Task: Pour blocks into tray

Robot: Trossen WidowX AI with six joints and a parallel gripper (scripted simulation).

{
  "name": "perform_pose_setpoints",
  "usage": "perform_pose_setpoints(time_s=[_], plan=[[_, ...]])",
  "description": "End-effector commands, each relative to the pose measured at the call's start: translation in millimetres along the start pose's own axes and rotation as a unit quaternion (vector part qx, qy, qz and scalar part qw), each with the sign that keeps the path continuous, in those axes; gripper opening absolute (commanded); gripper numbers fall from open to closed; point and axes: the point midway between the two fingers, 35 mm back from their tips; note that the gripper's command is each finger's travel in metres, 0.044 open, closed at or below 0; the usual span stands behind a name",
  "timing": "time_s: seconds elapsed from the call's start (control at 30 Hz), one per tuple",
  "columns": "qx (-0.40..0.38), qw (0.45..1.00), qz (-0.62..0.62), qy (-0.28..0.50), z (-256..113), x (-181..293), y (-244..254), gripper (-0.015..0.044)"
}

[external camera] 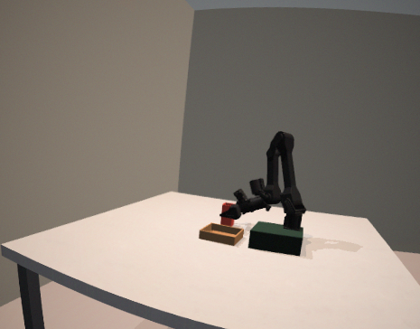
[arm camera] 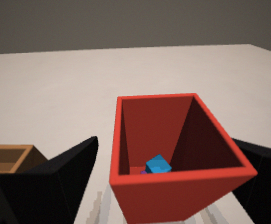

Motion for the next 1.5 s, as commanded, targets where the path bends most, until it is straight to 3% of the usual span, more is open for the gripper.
perform_pose_setpoints(time_s=[0.0, 0.13, 0.27, 0.47, 1.03, 1.3, 1.47], plan=[[0.002, 1.0, 0.003, -0.001, 6.6, -0.5, -1.9, 0.044], [0.002, 1.0, 0.003, -0.001, 11.5, -0.5, -2.3, 0.044], [0.002, 1.0, 0.003, -0.001, 11.7, -0.5, -2.4, 0.0335], [0.002, 1.0, 0.003, -0.001, 11.7, -0.5, -2.4, 0.033], [0.002, 1.0, 0.003, -0.001, 11.7, -0.5, -2.4, 0.0217], [0.002, 1.0, 0.003, -0.001, 7.6, -10.0, -1.6, 0.0007], [0.002, 1.0, 0.003, -0.001, 4.5, -17.2, -1.1, 0.0]])
Point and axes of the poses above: the point midway between the two fingers, 35 mm back from their tips, its own z axis out along the fingers, its own y axis across the jaws, x = y × z, and after that the axes turned 3 degrees about z, right-handed
